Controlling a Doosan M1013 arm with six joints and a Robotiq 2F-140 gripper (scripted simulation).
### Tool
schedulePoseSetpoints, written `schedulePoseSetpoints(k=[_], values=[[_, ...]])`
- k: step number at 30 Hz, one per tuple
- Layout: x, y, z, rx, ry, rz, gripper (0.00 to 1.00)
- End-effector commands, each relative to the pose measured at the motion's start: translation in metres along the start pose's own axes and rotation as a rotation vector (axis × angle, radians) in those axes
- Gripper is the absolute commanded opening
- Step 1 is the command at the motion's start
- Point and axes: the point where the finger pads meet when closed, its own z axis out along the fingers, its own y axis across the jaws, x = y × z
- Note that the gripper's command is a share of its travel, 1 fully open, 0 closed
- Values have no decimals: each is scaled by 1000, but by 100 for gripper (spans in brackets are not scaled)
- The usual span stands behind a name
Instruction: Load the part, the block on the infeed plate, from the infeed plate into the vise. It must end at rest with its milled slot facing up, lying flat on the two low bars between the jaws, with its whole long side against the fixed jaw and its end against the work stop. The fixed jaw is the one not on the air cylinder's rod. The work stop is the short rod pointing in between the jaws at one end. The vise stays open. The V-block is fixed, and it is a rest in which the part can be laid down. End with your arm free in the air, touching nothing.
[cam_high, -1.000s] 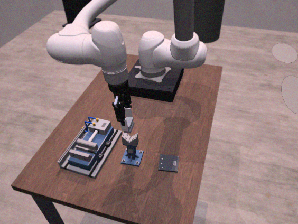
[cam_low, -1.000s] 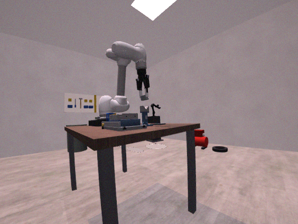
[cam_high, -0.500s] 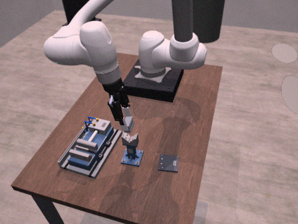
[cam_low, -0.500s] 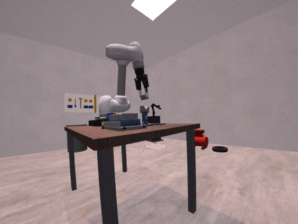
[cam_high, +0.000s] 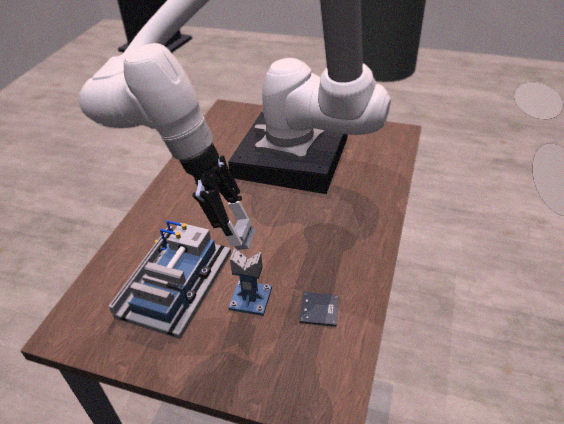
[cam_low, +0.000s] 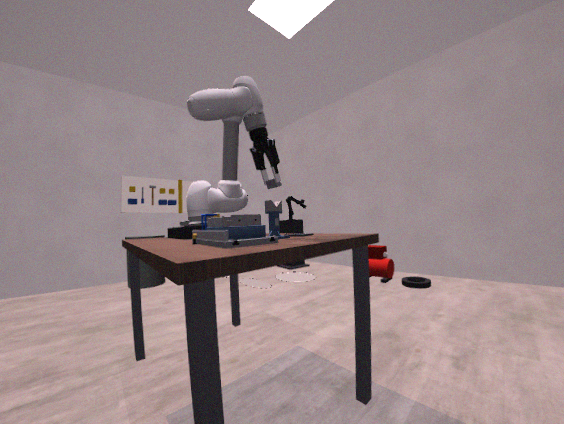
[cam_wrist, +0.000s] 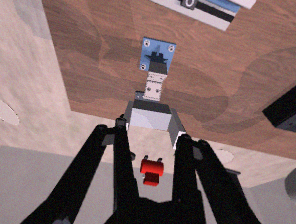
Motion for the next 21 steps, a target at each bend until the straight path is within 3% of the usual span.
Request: schedulePoseSetpoints(k=[1,15,17,21], values=[[2,4,5,-12,-48,2,0],[6,4,5,-12,-214,3,0],[6,4,5,-12,-214,3,0],[7,4,6,-11,-258,3,0]])
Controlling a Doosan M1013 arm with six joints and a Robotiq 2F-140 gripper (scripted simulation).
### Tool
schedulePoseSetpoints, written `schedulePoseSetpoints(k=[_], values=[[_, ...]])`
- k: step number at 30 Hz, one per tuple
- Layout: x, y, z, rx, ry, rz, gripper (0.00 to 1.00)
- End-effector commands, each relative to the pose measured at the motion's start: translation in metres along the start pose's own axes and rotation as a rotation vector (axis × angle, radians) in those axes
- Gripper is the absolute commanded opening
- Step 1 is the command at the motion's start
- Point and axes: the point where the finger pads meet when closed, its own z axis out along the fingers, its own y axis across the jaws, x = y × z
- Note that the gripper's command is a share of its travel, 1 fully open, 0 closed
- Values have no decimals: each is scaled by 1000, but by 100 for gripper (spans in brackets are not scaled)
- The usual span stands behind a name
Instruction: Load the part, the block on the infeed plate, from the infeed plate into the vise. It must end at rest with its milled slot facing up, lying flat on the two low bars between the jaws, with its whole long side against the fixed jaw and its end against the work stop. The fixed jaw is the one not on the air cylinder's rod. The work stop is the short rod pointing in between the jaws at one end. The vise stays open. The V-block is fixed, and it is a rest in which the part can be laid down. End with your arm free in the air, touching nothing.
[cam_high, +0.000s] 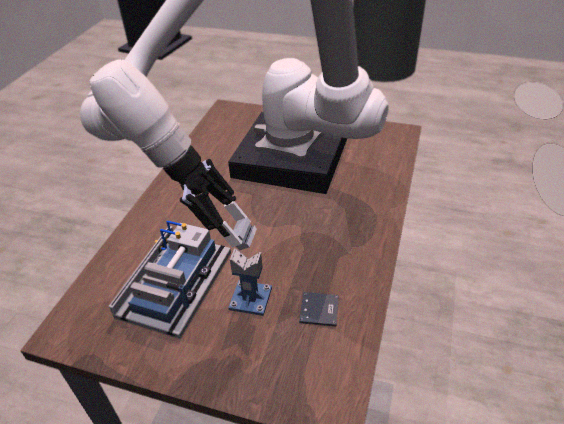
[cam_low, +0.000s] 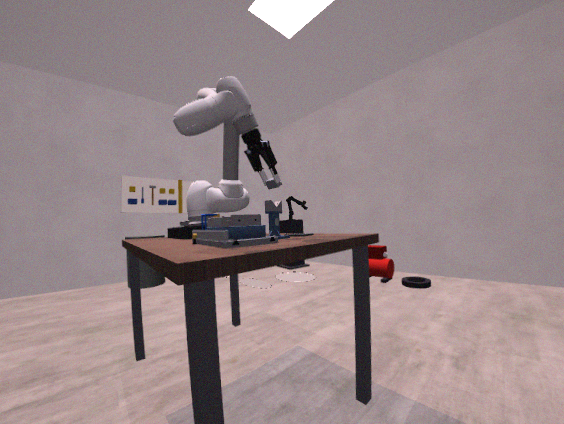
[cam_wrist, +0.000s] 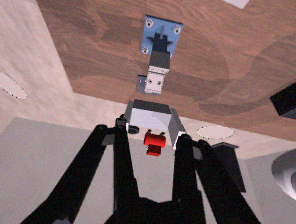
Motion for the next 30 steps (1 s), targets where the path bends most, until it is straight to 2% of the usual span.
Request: schedulePoseSetpoints(k=[1,11,13,23,30], values=[[2,3,4,-8,-58,4,0],[5,3,4,-8,-152,4,0],[5,3,4,-8,-152,4,0],[6,3,5,-8,-213,4,0],[7,3,5,-8,-229,4,0]])
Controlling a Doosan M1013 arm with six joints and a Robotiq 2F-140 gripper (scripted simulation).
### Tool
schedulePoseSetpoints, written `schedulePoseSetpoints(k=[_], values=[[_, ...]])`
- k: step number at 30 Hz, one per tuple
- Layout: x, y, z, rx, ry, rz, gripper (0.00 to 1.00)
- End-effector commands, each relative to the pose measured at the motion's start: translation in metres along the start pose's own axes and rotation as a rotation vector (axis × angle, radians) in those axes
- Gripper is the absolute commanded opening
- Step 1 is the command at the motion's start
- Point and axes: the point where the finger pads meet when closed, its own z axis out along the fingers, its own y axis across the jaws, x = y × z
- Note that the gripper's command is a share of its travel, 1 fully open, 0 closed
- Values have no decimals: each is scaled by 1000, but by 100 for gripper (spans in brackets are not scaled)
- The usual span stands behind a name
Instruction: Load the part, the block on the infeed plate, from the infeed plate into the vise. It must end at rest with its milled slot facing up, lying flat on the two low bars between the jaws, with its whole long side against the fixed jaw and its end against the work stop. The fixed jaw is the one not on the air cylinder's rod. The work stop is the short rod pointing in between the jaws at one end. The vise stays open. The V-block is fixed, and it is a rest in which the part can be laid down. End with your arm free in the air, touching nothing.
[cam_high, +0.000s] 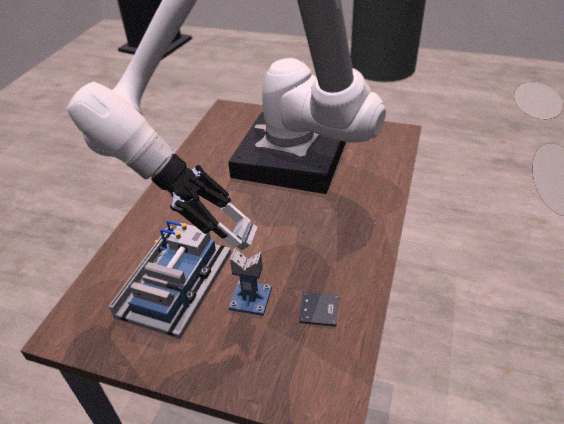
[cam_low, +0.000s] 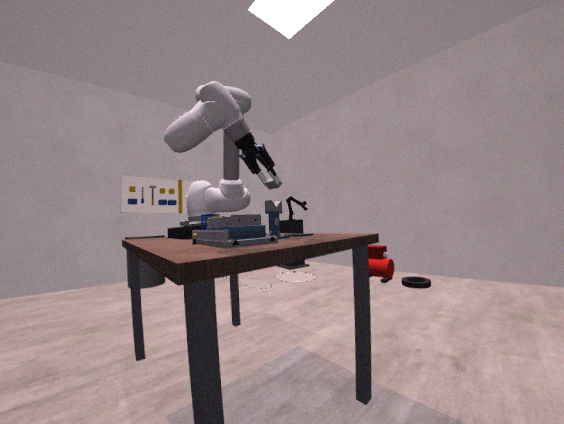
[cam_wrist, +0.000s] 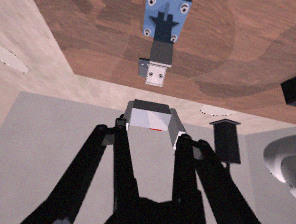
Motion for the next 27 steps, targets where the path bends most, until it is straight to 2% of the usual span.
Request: schedulePoseSetpoints(k=[1,27], values=[[1,2,3,-4,-24,4,0],[2,2,3,-3,-33,4,0]])
